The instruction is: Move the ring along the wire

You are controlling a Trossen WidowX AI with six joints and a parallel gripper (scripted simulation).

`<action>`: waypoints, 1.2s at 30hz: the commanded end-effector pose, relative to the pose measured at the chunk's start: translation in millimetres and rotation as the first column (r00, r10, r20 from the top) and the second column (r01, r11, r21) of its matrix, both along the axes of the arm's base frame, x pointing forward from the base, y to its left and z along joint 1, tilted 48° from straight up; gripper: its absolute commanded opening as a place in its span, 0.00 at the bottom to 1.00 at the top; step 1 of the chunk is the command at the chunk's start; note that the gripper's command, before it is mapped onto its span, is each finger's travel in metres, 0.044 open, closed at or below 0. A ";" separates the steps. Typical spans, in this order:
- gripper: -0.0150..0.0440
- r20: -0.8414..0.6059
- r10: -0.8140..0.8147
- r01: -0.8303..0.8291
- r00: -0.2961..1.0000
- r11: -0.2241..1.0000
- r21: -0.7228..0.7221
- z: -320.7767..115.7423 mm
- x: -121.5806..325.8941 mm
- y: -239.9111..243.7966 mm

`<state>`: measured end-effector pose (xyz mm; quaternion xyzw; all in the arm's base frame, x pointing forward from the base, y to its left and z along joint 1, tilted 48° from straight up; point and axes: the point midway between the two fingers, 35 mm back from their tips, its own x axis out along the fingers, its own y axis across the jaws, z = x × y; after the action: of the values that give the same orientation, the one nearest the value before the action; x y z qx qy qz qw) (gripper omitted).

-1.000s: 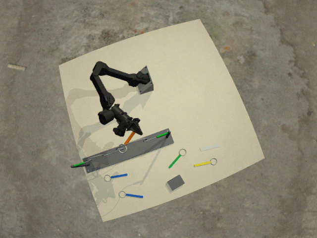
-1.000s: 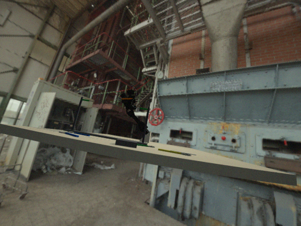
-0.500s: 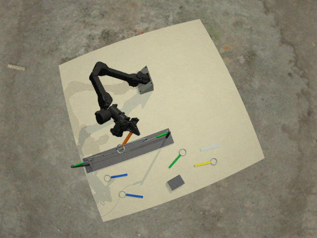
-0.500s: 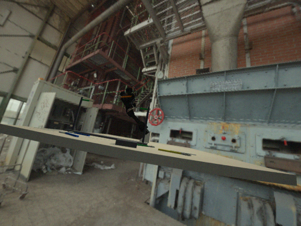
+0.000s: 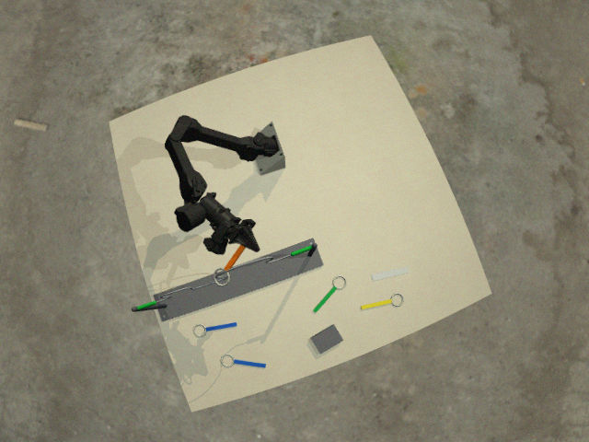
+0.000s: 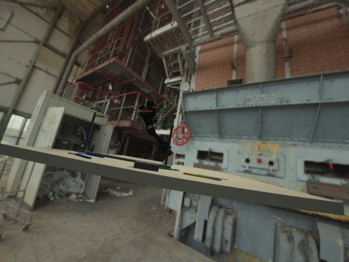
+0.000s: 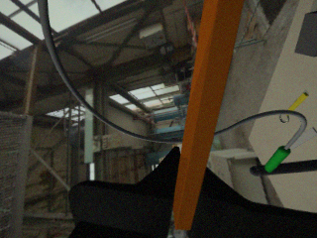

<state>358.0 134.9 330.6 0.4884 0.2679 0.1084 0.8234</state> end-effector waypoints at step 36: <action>0.00 0.034 0.019 -0.004 0.999 0.920 -0.392 -8.3 0.5 -6.5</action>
<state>358.8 127.5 320.7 0.3280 0.2734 0.0665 0.9018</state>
